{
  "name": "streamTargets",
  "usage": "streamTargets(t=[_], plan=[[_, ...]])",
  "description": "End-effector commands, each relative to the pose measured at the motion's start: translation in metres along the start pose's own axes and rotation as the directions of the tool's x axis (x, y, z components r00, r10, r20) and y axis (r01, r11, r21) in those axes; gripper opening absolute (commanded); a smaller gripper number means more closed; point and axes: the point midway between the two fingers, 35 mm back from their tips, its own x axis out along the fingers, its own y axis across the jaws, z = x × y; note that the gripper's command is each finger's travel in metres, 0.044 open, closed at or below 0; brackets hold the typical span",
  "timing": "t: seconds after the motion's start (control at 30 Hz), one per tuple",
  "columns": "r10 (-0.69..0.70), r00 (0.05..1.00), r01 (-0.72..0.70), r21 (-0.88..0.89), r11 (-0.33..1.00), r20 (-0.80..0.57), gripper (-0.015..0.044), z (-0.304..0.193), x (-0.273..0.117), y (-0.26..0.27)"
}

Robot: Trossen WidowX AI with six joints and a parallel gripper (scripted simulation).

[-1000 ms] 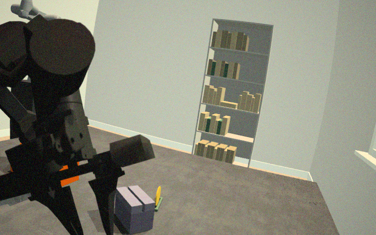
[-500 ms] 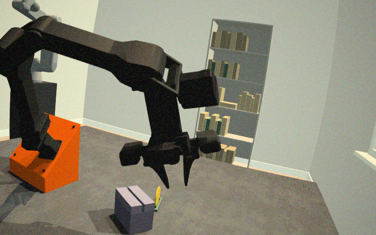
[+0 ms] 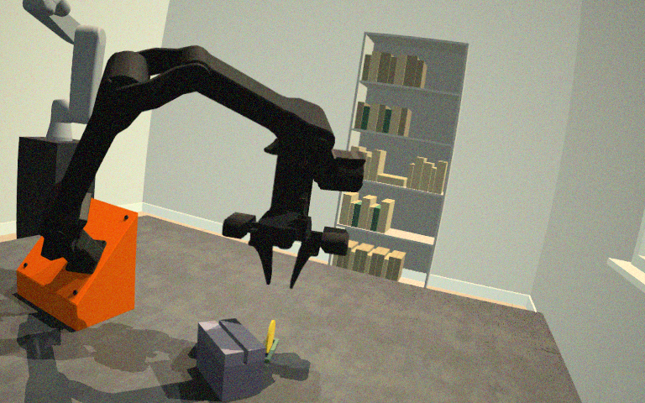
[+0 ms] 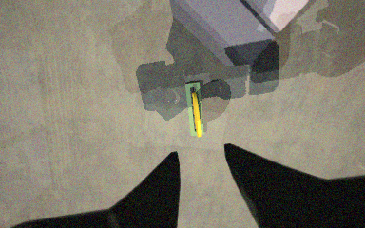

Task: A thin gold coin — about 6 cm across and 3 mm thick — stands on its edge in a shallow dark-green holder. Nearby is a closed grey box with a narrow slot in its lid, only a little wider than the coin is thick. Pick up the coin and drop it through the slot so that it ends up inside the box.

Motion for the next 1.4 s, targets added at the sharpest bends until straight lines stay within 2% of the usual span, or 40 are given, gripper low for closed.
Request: streamTargets(t=[0.0,0.1,0.23,1.37], plan=[[-0.012,1.0,0.012,0.037,0.999,0.012,0.0161,-0.001,-0.001,-0.003],[-0.012,1.0,0.012,0.037,0.999,0.012,0.0161,0.0,0.002,-0.004],[-0.012,1.0,0.012,0.037,0.999,0.013,0.0161,0.001,0.034,-0.004],[-0.012,1.0,0.011,0.038,0.999,0.014,0.0161,0.001,0.086,-0.004]])
